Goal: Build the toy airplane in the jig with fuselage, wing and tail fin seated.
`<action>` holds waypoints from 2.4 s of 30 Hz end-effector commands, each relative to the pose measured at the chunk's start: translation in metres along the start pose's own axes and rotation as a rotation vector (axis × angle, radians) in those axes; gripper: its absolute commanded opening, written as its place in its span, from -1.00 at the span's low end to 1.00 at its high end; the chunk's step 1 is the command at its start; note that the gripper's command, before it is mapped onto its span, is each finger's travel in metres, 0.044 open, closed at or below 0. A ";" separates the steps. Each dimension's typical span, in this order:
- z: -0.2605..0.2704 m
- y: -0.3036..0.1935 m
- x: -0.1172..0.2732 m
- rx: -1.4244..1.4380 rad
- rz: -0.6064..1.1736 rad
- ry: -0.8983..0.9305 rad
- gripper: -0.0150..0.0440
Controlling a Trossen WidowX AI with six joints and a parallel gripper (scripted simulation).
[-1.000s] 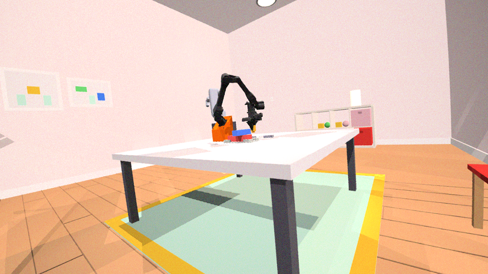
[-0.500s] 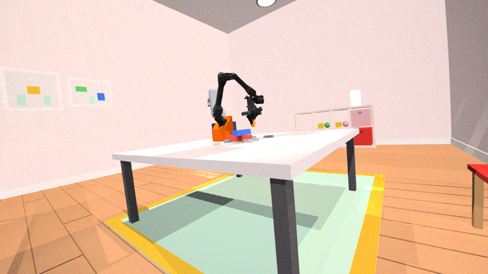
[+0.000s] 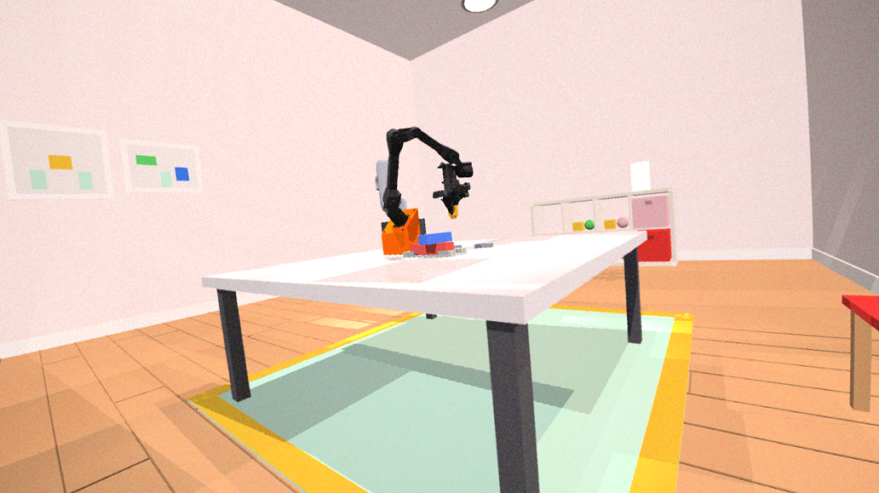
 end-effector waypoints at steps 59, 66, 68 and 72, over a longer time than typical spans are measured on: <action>-0.170 0.046 -0.026 -0.048 -0.021 0.058 -0.49; -0.191 0.042 -0.032 -0.043 -0.018 0.043 -0.49; -0.197 0.041 -0.033 -0.042 -0.017 0.038 -0.49; -0.208 0.037 -0.037 -0.039 -0.014 0.028 -0.49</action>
Point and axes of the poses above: the point midway between the two fingers, 35 mm back from their tips, its own x axis back along the fingers, its own z axis across the jaws, y = z × x, the point moved 5 cm from there along x, back along the fingers, and after that the axes turned 2 degrees about -x, right-handed, at the moved point
